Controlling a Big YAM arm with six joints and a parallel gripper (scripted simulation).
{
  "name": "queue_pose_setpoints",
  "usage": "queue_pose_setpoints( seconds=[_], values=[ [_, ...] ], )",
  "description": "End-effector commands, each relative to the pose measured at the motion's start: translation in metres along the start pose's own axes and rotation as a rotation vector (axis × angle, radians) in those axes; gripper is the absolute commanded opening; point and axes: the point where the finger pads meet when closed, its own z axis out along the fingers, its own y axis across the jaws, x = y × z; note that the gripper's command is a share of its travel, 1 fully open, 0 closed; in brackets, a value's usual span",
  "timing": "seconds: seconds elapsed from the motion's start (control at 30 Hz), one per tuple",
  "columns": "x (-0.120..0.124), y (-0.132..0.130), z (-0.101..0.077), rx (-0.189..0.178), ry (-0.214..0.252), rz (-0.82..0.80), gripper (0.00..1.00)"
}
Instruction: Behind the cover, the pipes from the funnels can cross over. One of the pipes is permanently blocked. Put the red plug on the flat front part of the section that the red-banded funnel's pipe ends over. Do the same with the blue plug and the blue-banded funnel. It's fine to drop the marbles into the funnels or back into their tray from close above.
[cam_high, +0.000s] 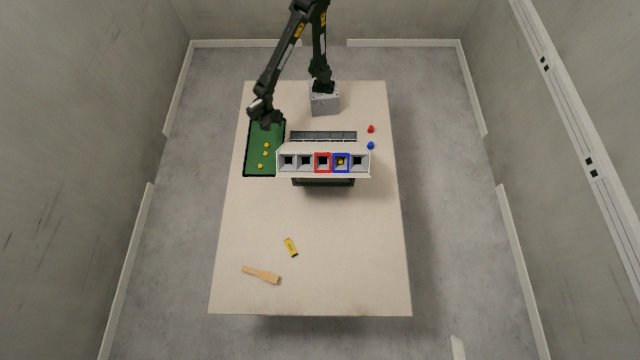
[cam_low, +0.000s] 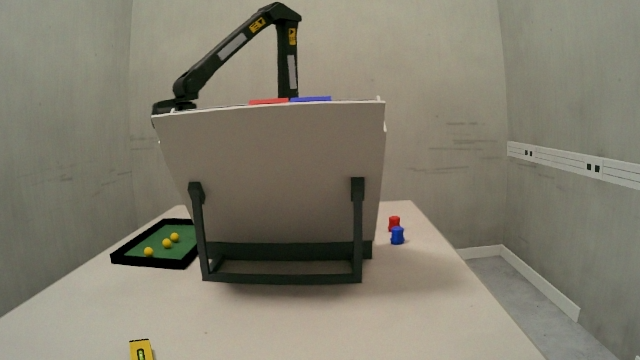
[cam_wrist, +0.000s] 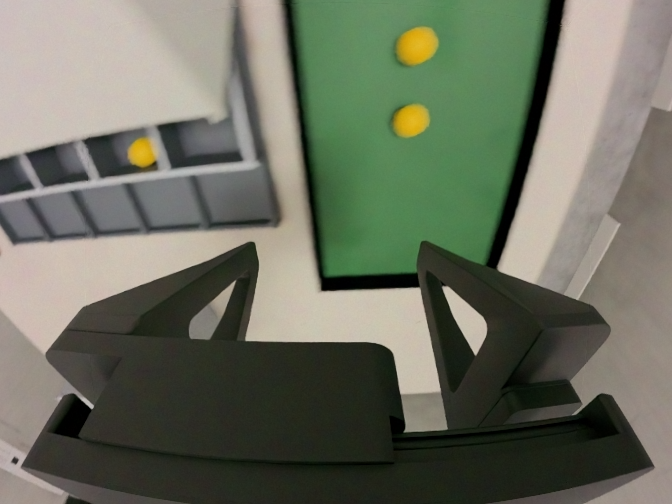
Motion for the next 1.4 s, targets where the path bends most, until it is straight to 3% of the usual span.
queue_pose_setpoints(
  seconds=[0.0,0.5,1.37],
  values=[
    [-0.023,-0.027,-0.003,0.019,-0.036,-0.036,0.8],
    [-0.031,-0.056,0.006,0.017,-0.025,-0.062,0.8],
    [-0.031,-0.058,0.006,0.01,-0.015,-0.051,0.8]
  ],
)
